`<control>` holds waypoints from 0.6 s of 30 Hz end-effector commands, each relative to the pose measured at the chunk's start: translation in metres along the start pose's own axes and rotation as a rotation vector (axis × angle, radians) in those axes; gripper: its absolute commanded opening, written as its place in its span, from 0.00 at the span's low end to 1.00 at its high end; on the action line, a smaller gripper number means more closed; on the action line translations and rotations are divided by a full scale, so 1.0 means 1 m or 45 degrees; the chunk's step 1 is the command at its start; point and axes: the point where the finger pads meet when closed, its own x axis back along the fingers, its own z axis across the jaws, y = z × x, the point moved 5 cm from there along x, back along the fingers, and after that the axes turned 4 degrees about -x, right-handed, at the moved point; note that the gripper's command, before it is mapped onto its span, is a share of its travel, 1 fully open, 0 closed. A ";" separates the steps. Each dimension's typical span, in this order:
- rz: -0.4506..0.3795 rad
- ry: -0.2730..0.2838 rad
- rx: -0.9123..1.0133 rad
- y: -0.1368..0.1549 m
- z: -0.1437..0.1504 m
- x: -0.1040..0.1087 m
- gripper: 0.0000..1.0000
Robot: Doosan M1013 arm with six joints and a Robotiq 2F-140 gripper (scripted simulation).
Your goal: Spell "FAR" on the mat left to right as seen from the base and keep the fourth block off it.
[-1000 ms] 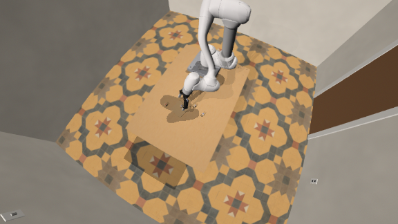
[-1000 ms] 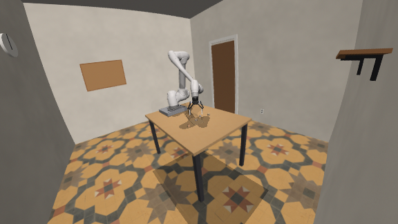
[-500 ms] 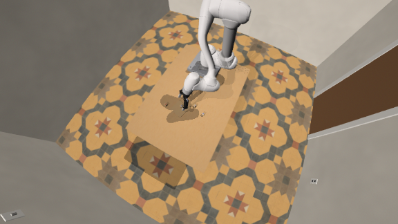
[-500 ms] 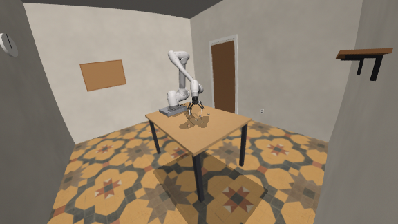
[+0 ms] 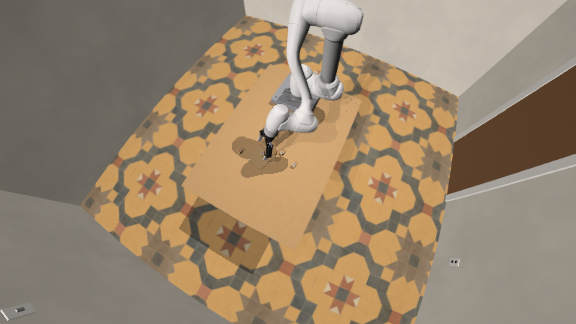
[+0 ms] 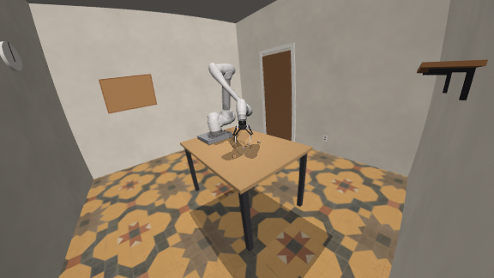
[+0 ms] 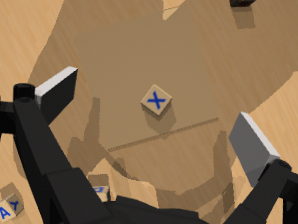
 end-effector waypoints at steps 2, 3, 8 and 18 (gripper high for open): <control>-0.007 0.014 0.035 -0.004 -0.003 0.003 1.00; -0.009 0.019 0.053 -0.007 -0.006 0.007 1.00; -0.033 0.043 0.178 -0.028 -0.024 0.035 1.00; -0.169 0.031 0.543 -0.063 -0.071 0.125 1.00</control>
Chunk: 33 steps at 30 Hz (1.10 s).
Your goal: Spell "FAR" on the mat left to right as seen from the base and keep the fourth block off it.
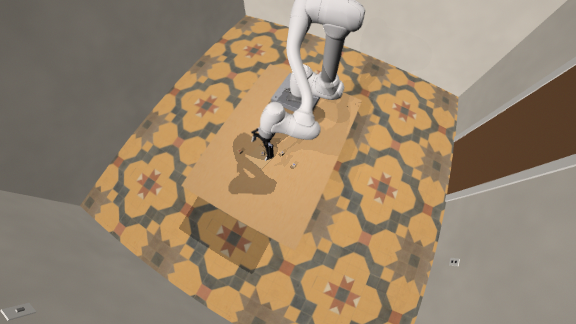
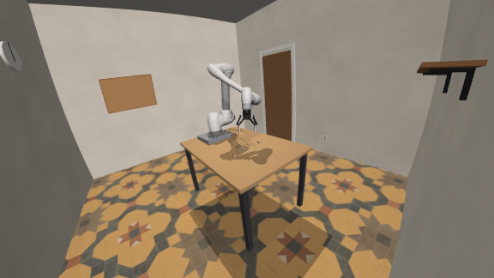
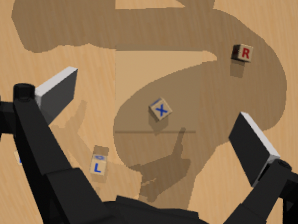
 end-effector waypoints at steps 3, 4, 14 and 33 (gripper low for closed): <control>-0.088 -0.047 0.203 -0.018 -0.017 0.057 1.00; -0.088 -0.047 0.203 -0.018 -0.017 0.057 1.00; -0.202 -0.201 0.608 -0.029 -0.046 0.163 1.00; -0.032 -0.042 0.048 -0.085 0.051 -0.011 1.00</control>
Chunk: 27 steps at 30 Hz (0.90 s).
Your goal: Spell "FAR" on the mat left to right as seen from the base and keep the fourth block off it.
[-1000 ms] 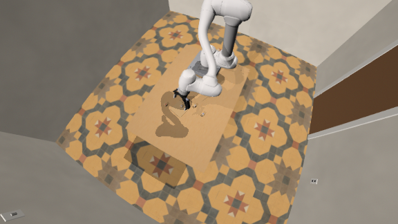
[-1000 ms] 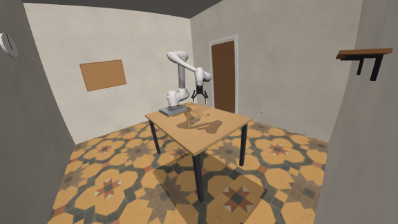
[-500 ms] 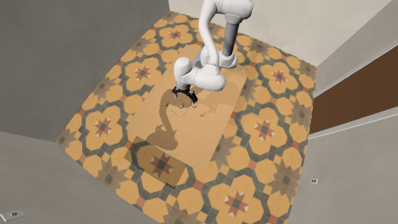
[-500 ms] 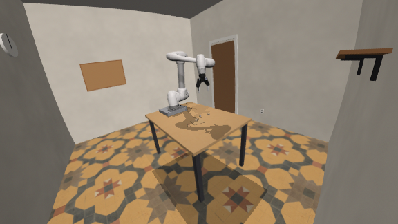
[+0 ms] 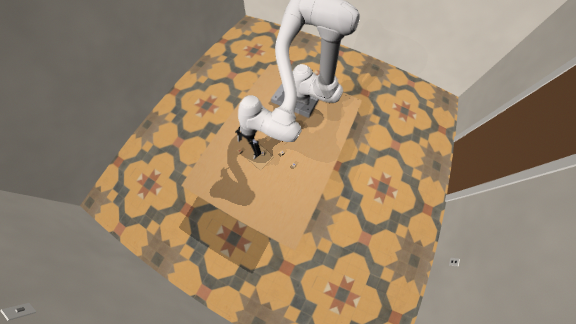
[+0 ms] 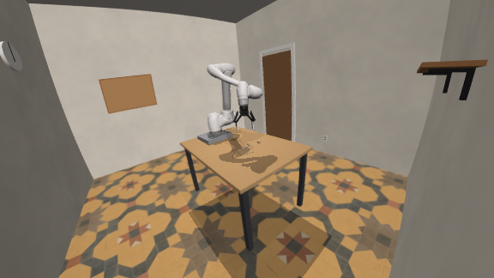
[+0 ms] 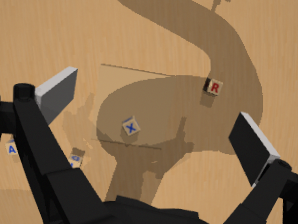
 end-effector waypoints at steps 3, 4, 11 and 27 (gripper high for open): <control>0.083 0.055 -0.236 -0.003 0.047 -0.074 1.00; 0.097 0.058 -0.277 -0.002 0.055 -0.086 1.00; 0.152 0.055 -0.447 0.007 0.088 -0.136 1.00; 0.188 0.030 -0.588 0.023 0.113 -0.175 1.00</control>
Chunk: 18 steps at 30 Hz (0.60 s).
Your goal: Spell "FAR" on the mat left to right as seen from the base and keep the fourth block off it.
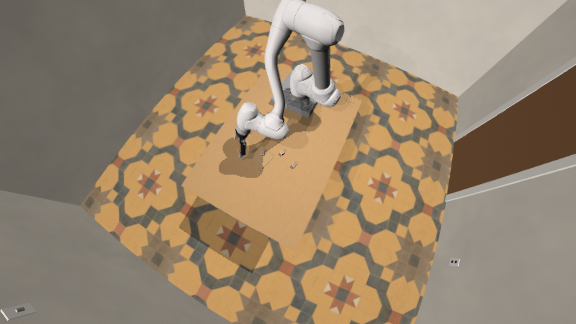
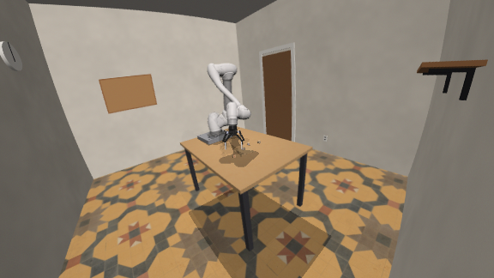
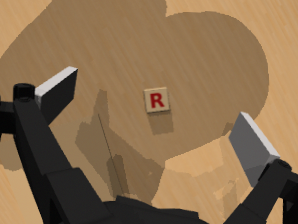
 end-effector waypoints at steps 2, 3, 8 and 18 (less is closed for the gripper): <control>-0.004 0.004 -0.003 0.003 0.003 -0.005 1.00; -0.004 0.004 -0.003 0.003 0.003 -0.005 1.00; -0.004 0.004 -0.003 0.003 0.003 -0.005 1.00; -0.004 0.004 -0.003 0.003 0.003 -0.005 1.00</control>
